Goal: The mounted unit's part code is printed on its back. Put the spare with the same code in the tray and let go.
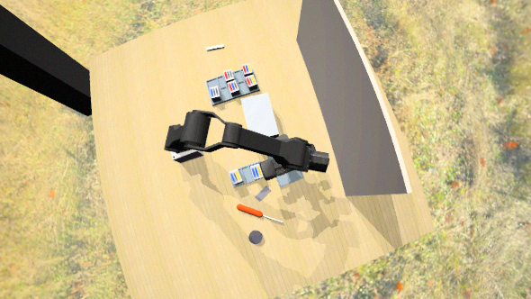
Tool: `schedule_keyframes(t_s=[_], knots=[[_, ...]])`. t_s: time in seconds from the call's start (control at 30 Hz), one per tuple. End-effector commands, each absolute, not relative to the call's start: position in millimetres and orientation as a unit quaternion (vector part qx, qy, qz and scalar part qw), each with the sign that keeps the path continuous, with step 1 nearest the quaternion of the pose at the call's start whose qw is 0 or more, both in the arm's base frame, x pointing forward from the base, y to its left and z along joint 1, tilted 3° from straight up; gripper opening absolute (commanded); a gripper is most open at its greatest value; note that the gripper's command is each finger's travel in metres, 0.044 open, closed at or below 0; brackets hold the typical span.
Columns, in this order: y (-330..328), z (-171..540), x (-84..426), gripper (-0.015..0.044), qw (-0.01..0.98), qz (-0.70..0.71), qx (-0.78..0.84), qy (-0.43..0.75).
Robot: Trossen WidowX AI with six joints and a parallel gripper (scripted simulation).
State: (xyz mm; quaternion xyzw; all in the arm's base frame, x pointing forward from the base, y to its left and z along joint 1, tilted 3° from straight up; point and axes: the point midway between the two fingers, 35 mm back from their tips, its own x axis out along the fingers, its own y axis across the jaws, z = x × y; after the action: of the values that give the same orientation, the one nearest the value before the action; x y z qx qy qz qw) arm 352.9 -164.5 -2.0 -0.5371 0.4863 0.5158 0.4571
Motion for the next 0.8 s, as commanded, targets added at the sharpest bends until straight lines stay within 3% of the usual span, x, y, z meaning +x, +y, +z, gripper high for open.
schedule_keyframes(t_s=[0.0, 0.77], knots=[[-164.8, -8.3, 350.9, 0.0, 0.454, 0.518, -0.537, 0.487], [-164.0, -29.4, 346.4, 0.0, 0.454, 0.518, -0.537, 0.487]])
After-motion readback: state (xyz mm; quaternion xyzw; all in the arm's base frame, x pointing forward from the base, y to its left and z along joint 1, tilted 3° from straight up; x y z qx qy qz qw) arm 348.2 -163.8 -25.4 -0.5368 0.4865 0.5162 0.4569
